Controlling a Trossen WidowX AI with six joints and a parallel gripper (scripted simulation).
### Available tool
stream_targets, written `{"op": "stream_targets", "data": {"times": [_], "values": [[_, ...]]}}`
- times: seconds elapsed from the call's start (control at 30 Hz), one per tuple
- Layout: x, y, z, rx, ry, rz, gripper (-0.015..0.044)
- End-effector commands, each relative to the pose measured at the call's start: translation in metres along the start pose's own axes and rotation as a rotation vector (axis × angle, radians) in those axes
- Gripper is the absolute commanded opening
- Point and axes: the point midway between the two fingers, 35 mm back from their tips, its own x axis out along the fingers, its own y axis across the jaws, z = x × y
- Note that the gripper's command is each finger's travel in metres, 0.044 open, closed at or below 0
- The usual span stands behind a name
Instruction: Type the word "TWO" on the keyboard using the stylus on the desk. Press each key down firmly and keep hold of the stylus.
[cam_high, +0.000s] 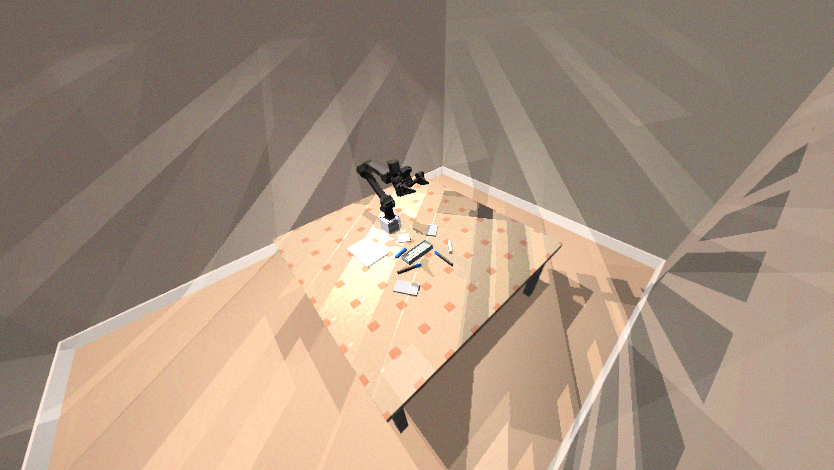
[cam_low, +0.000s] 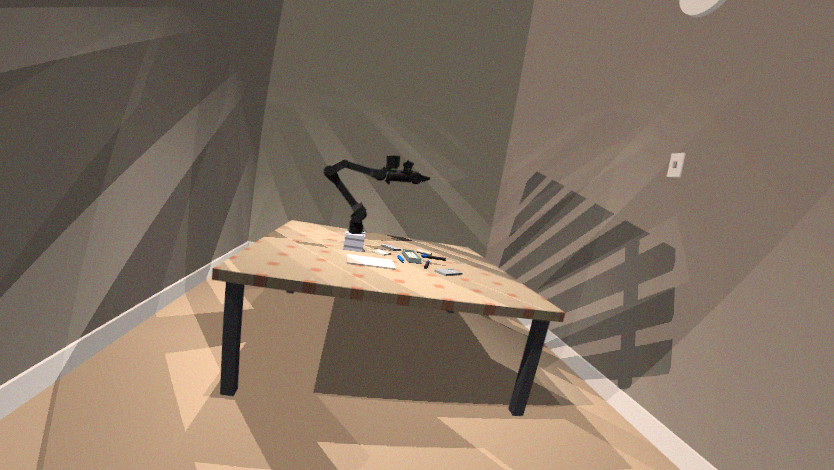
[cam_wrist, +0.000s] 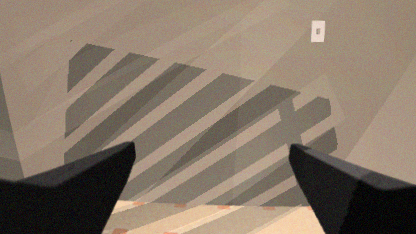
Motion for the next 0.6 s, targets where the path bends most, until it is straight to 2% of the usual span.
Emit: {"op": "stream_targets", "data": {"times": [0.0, 0.07, 0.3, 0.5, 0.57], "values": [[0.002, 0.0, -0.002, 0.001, 0.011, 0.0, 0.0414], [0.013, 0.0, -0.023, 0.008, 0.103, -0.001, 0.0361], [0.048, 0.003, -0.138, 0.034, 0.59, -0.01, 0.0178], [0.04, 0.005, -0.238, 0.048, 1.014, -0.029, 0.002], [0.031, 0.006, -0.267, 0.045, 1.152, -0.042, 0.0]]}}
